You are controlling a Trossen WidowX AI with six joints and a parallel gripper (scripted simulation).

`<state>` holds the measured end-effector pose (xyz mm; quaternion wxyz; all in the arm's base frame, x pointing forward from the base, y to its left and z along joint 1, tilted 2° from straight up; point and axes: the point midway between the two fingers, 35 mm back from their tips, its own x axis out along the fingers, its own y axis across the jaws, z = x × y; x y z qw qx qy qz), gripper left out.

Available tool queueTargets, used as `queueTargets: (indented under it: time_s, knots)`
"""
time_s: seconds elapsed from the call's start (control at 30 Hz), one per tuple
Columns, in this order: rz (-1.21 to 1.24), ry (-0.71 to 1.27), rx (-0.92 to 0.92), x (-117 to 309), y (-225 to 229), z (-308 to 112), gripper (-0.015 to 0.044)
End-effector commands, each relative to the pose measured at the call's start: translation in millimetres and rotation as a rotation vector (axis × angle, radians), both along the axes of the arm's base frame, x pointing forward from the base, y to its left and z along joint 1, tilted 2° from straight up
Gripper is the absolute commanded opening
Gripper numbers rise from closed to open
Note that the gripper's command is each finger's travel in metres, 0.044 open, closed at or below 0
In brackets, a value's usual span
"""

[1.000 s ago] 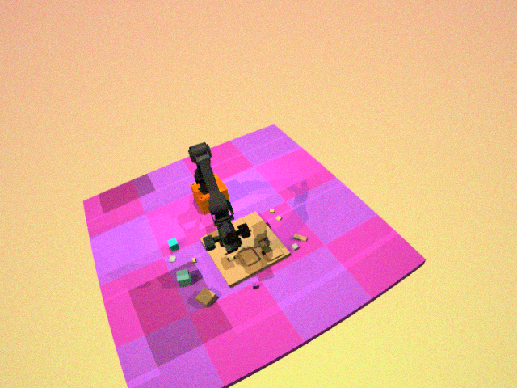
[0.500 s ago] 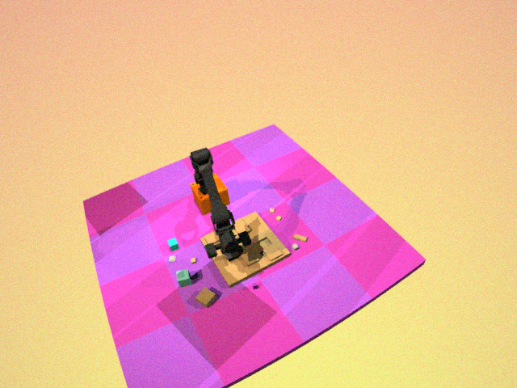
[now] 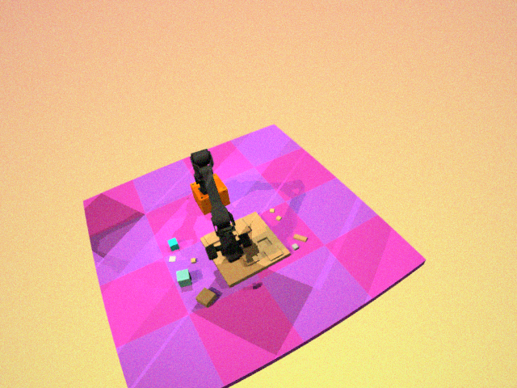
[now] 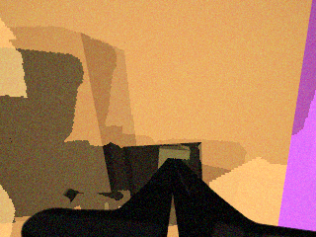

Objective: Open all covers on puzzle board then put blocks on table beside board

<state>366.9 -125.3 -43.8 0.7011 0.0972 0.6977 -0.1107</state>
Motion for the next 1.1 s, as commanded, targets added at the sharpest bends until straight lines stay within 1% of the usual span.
queueTargets:
  time_s: [0.0,0.37,1.07]
  knots:
    - [0.004,-0.003,0.0,-0.2,0.6,-0.8,0.0]
    - [0.009,-0.002,0.0,-10.7,9.8,-4.9,0.0]
    - [0.013,-0.002,0.0,-10.2,9.4,-0.8,0.0]
